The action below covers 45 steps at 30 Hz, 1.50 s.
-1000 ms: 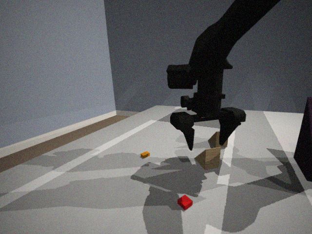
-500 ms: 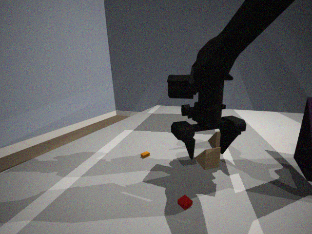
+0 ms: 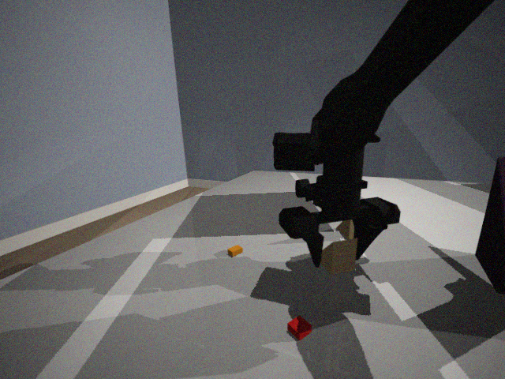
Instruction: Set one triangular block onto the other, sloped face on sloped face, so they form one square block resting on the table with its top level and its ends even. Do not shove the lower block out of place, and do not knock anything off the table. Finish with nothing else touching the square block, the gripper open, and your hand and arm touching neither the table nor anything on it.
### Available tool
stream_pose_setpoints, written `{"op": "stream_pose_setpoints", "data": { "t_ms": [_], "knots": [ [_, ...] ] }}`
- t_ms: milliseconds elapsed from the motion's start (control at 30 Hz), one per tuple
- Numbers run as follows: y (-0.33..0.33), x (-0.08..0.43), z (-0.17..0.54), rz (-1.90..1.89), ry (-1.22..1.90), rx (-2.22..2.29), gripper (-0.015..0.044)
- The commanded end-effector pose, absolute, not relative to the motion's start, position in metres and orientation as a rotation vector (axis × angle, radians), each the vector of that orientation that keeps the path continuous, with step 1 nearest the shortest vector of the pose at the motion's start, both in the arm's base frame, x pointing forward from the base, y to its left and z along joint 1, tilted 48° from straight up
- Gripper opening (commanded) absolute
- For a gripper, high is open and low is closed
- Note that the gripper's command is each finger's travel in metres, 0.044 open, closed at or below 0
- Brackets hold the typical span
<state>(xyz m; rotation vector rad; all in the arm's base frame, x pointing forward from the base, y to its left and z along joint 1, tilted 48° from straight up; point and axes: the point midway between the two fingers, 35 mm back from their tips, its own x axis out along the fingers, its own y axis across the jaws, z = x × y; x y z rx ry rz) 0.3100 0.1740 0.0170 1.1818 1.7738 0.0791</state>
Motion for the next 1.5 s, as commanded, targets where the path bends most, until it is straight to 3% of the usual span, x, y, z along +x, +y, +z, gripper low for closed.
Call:
{"op": "stream_pose_setpoints", "data": {
  "t_ms": [0,100,333,500,1167,1467],
  "knots": [
    [0.175,0.309,0.016,0.076,1.779,1.187,0.0256],
    [0.175,0.309,0.016,0.076,1.779,1.187,0.0177],
    [0.175,0.309,0.016,0.076,1.779,1.187,0.0131],
    [0.173,0.309,0.018,0.076,1.779,1.186,0.0],
    [0.154,0.311,0.034,0.098,1.77,1.158,0.0],
    [0.154,0.311,0.034,0.287,1.71,0.998,0.0]
  ]
}}
